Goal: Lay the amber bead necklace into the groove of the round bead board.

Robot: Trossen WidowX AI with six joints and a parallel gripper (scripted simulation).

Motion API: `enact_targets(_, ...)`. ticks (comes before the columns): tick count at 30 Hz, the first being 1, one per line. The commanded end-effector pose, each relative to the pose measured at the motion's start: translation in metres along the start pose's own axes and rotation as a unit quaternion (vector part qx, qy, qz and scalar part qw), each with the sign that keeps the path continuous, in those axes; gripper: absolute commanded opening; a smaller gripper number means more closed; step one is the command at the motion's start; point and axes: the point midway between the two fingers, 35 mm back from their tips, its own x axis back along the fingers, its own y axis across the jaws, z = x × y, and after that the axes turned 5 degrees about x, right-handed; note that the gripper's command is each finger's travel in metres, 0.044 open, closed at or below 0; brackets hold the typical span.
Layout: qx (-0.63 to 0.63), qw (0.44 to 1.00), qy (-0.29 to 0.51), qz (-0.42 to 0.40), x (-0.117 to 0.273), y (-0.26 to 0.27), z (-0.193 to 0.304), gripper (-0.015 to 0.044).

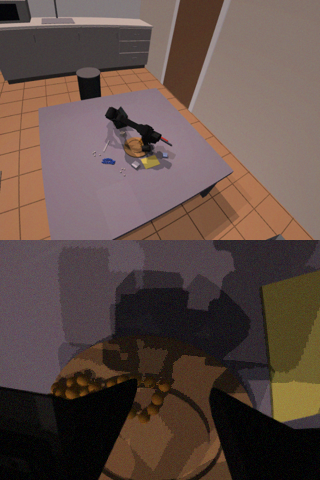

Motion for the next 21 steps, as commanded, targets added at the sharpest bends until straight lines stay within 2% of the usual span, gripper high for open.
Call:
enact_targets(1,0.002,1.0,0.001,0.0,0.0035,0.0001,0.0003,0.0394)
enact_targets(3,0.003,1.0,0.001,0.0,0.0015,0.0005,0.0004,0.044)
enact_targets(21,0.004,1.0,0.002,0.0,0.0051,0.0005,0.0004,0.044)
